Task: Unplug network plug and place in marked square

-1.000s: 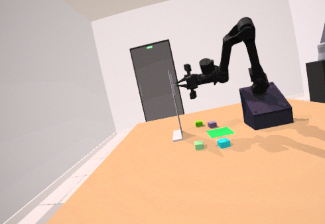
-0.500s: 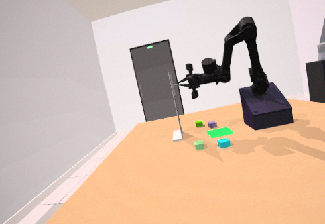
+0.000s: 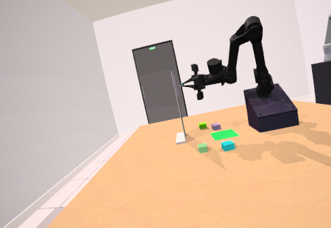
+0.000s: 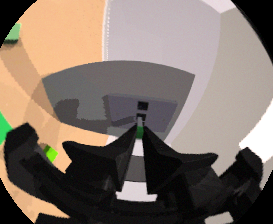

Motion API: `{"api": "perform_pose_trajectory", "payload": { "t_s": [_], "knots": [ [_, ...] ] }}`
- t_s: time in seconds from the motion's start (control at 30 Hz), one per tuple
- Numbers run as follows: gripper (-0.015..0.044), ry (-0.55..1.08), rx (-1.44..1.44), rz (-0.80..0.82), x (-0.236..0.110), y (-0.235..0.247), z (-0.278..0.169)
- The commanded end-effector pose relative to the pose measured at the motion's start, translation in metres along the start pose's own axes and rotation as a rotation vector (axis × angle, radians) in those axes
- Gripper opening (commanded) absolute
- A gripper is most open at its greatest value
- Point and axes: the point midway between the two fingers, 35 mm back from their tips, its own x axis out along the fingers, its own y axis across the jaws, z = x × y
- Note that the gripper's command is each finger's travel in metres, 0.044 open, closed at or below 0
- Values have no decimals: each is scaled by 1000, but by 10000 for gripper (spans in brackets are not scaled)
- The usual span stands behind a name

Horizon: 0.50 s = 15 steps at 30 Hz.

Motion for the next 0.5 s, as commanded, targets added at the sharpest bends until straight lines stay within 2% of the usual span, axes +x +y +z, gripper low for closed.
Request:
{"api": "perform_pose_trajectory", "payload": {
  "t_s": [0.0,0.47],
  "knots": [
    [0,-1,2,8,-4,2,-1],
    [0,-1,2,8,-12,2,-4]
  ]
}}
